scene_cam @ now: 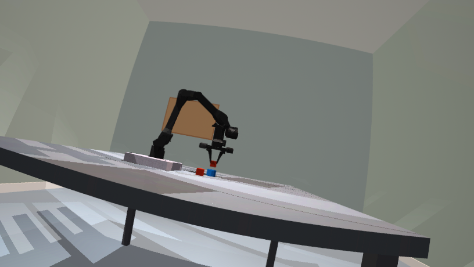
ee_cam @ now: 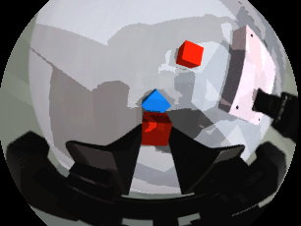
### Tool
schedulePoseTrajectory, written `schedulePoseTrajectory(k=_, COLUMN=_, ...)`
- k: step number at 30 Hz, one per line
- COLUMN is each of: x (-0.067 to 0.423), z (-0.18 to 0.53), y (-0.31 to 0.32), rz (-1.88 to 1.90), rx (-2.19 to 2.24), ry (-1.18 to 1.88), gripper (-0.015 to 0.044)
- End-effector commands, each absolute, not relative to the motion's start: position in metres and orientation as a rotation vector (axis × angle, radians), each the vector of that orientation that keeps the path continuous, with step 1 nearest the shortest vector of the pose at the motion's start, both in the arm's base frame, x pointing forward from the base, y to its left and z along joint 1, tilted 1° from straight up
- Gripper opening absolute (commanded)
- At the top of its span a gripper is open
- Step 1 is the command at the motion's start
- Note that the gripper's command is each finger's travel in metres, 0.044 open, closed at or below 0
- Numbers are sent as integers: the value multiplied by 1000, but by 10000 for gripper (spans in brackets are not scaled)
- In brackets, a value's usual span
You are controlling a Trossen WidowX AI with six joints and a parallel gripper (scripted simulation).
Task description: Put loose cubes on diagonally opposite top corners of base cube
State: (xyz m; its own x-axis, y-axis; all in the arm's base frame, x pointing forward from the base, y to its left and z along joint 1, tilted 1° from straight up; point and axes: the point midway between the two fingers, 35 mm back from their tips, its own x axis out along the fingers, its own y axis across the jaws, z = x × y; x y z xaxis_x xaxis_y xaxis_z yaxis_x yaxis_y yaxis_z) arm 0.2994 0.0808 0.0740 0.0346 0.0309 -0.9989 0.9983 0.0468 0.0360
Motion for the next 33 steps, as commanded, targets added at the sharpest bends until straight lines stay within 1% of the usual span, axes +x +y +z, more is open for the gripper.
schedulePoseTrajectory(k=1, x=297, z=62, y=80, rz=-1150, rx=1207, ry=1228, gripper=105)
schedulePoseTrajectory(k=33, x=297, z=60, y=80, rz=-1150, rx=1207, ry=1228, gripper=105)
